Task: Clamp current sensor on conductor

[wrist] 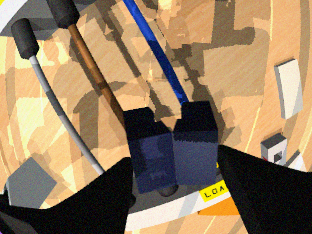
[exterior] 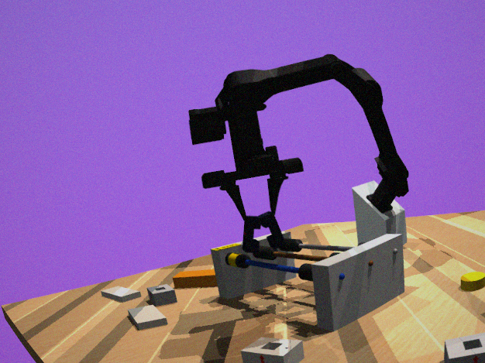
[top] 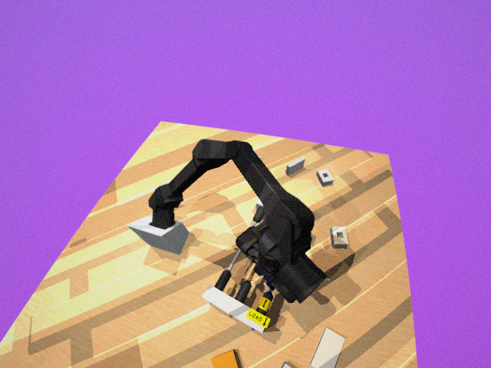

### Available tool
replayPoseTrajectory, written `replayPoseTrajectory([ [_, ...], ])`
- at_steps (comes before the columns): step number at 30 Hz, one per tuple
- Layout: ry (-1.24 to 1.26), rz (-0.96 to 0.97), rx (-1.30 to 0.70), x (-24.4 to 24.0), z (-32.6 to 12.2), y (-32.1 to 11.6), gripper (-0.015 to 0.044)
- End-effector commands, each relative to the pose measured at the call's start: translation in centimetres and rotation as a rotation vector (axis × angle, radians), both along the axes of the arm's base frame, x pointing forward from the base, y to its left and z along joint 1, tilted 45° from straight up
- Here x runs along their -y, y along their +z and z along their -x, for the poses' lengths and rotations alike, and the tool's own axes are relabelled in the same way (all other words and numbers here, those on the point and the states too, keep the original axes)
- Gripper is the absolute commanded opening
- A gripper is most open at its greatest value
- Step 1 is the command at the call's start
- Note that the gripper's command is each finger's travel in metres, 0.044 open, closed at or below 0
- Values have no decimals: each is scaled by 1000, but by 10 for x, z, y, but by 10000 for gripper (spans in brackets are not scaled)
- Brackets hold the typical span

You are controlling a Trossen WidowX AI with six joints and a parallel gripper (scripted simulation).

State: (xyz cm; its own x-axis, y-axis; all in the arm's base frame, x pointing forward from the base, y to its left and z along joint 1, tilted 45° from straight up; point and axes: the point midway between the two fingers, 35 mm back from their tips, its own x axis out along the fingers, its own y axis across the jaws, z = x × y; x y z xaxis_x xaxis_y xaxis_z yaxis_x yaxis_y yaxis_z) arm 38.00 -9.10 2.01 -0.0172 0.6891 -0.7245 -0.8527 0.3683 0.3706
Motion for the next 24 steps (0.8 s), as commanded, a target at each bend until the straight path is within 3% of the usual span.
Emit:
replayPoseTrajectory([
  [1,104,-3,116,0,-11,0,0],
  [7,253,-7,258,-4,-23,-3,0],
  [24,257,-8,263,-18,-25,-18,0],
])
